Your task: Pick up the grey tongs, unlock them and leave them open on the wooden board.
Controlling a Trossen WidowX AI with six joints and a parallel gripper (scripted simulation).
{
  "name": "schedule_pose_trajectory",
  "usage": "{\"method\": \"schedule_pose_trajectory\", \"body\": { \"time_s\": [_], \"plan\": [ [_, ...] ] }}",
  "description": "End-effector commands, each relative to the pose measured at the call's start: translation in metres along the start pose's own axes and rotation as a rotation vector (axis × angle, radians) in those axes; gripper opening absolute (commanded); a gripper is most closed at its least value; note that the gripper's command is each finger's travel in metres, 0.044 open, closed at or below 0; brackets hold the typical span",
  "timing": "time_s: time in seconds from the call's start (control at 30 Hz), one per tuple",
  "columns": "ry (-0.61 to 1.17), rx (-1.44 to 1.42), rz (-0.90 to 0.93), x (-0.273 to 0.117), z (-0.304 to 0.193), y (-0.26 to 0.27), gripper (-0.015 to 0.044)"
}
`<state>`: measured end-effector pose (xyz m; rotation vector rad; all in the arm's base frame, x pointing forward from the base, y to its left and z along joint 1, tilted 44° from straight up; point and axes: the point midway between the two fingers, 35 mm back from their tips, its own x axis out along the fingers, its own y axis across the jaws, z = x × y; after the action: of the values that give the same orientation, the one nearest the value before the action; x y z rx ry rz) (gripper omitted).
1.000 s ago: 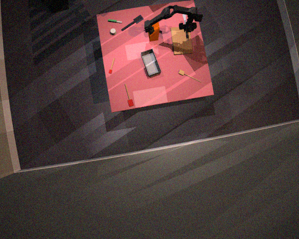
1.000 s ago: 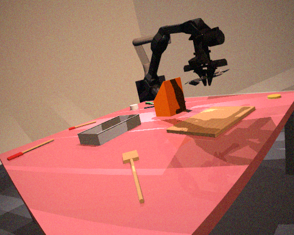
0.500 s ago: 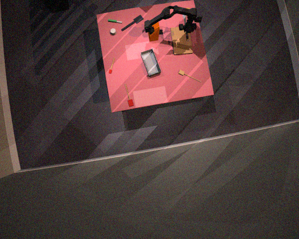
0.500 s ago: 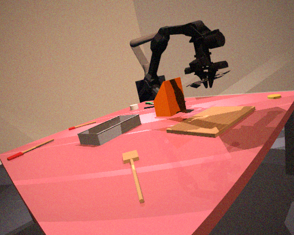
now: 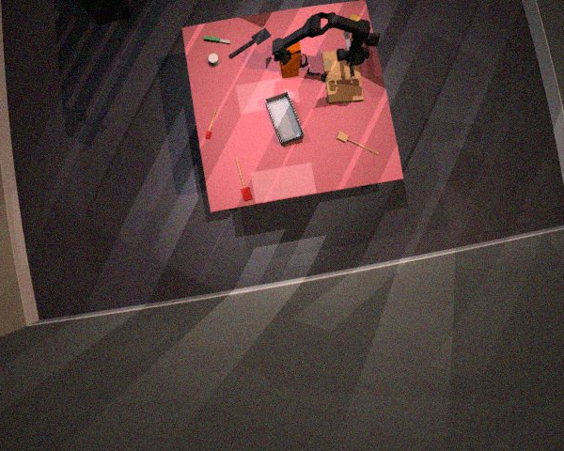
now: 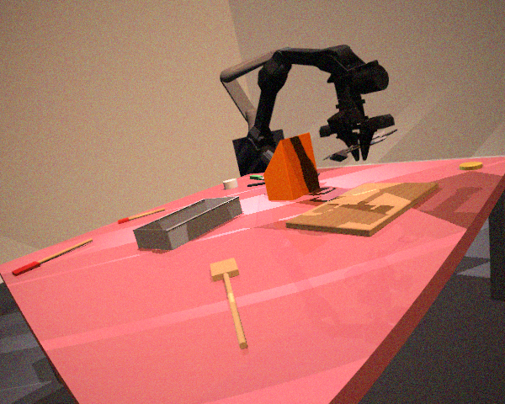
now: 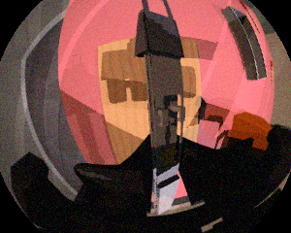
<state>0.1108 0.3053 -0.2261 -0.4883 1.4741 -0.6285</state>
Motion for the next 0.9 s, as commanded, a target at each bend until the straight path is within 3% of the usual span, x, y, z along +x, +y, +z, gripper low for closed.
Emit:
{"method": "schedule_pose_trajectory", "body": {
  "time_s": [0.0, 0.87],
  "plan": [
    [-0.003, -0.003, 0.006, 0.006, 0.001, 0.001, -0.0150],
    [-0.004, -0.005, 0.022, 0.049, 0.001, -0.002, -0.0150]
  ]
}}
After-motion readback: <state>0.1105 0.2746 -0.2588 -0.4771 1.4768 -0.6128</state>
